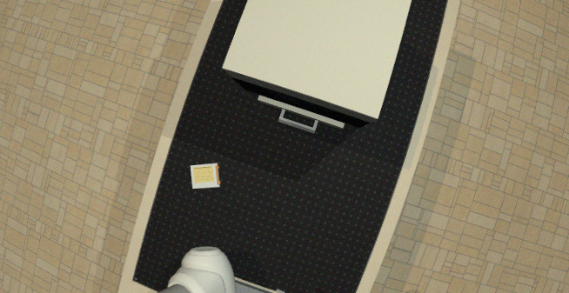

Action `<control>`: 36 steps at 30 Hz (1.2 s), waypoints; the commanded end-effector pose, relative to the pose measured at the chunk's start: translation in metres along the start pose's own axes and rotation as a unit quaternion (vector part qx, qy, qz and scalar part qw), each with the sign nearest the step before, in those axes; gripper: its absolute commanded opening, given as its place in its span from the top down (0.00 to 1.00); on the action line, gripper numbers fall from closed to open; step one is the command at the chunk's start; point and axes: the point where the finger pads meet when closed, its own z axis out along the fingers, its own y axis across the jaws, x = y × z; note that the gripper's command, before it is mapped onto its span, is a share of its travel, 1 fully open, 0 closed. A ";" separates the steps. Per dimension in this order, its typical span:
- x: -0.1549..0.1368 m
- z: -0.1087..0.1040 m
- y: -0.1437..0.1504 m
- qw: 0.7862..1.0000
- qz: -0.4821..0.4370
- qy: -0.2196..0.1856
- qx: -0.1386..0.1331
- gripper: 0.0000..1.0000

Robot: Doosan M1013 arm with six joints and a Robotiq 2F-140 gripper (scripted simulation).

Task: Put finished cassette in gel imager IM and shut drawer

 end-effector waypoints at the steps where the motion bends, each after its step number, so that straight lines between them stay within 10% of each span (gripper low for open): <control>1: 0.000 0.000 0.000 1.000 0.000 0.000 0.000 0.00; 18: 0.000 0.000 0.000 1.000 0.000 0.000 0.000 0.00; 36: -0.012 0.004 0.074 0.975 0.198 -0.084 0.048 0.00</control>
